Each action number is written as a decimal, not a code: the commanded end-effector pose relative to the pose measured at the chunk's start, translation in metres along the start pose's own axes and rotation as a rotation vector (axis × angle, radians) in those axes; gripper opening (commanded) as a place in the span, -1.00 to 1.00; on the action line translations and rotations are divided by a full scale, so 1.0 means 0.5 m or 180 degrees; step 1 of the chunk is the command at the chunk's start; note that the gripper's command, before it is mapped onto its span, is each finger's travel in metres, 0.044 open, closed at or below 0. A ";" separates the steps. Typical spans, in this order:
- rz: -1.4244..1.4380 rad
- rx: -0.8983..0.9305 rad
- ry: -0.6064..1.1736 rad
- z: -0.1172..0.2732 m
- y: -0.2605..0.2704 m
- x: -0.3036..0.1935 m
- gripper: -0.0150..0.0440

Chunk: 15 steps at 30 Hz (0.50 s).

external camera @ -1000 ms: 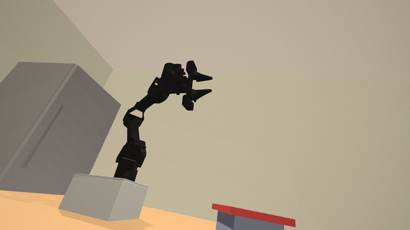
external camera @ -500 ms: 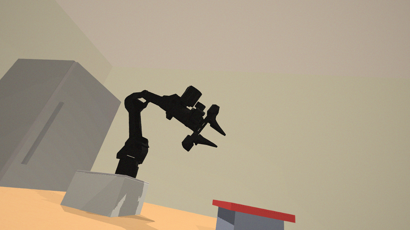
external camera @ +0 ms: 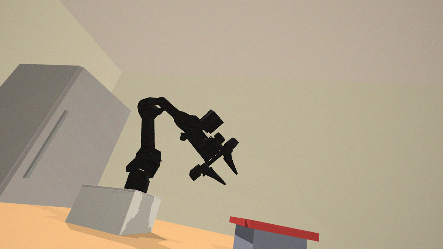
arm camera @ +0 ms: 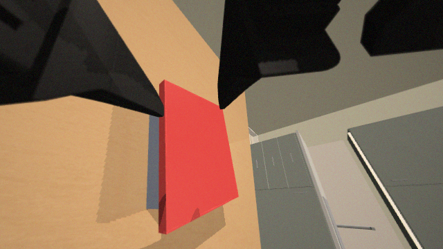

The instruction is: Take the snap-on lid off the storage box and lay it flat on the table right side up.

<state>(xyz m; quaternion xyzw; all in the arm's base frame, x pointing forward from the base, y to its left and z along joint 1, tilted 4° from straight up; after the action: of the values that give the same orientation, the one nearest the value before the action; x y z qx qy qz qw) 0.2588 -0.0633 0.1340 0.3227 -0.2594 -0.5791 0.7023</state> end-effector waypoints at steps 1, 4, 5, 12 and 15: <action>0.0004 -0.0002 -0.0004 0.000 0.000 0.000 0.31; 0.0019 -0.0055 0.0009 -0.008 -0.011 -0.002 0.31; 0.0019 -0.0055 0.0009 -0.018 -0.020 -0.001 0.31; 0.0017 -0.0057 0.0010 -0.087 -0.111 -0.006 0.31; 0.0017 -0.0057 0.0010 -0.087 -0.111 -0.006 0.31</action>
<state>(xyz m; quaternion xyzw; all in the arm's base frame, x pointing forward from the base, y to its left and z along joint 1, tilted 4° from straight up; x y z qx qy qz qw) 0.2554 -0.0604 0.0707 0.3180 -0.2489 -0.5810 0.7067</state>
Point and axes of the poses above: the point midway between the two fingers, 35 mm back from their tips, its own z axis back along the fingers, its own y axis across the jaws, x = y × z, the point moved 5 cm from there along z, back along the fingers, and after that the axes turned 2 degrees about z, right-handed, at the moved point
